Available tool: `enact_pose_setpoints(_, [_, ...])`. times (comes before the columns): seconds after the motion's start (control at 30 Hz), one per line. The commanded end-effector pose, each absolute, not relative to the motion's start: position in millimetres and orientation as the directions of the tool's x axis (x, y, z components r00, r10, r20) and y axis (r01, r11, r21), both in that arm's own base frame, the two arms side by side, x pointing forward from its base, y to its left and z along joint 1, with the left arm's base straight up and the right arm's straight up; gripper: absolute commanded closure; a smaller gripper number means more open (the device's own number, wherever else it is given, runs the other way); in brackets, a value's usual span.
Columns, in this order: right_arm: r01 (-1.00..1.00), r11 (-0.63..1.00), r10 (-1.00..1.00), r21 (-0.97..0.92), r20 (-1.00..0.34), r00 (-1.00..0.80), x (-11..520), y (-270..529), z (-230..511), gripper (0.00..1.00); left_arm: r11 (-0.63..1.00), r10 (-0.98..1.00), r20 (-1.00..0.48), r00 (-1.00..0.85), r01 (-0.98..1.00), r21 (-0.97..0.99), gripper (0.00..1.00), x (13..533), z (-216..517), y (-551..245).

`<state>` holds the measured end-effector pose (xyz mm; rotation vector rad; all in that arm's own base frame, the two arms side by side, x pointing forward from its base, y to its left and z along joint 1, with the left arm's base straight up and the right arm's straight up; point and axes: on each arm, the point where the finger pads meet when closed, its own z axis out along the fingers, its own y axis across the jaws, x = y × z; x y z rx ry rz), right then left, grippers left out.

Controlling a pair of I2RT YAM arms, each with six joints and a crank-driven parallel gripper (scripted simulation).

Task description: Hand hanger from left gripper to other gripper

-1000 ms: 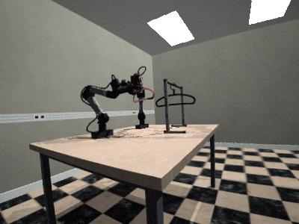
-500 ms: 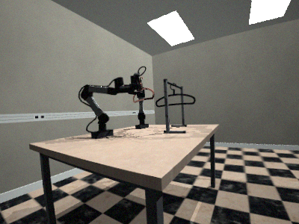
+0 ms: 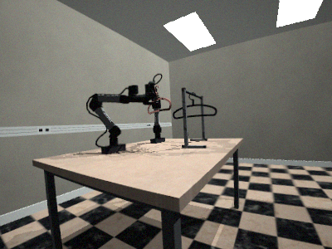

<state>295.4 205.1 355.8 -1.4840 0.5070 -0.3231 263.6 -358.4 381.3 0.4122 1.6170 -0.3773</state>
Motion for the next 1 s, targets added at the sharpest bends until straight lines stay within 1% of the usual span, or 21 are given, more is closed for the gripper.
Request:
enact_pose_setpoints(0.0, [-0.073, 0.069, -0.516, -0.995, -0.098, 0.851, 294, 204, 370, 0.51, 0.879, 0.018, -0.998, -0.065, 0.477, -0.015, 0.98, 263, 390, -356])
enact_pose_setpoints(0.47, [-0.060, 0.071, -0.520, -0.996, -0.088, 0.850, 310, 228, 374, 0.51, 0.879, 0.018, -0.998, -0.065, 0.477, -0.015, 0.98, 263, 390, -356])
enact_pose_setpoints(0.5, [-0.084, 0.064, -0.517, -0.994, -0.105, 0.849, 310, 229, 365, 0.51, 0.879, 0.018, -0.998, -0.065, 0.477, -0.015, 0.98, 263, 390, -356])
enact_pose_setpoints(0.97, [-0.084, 0.064, -0.517, -0.994, -0.105, 0.849, 310, 230, 366, 0.51, 0.879, 0.018, -0.998, -0.065, 0.477, -0.015, 0.98, 263, 390, -356])
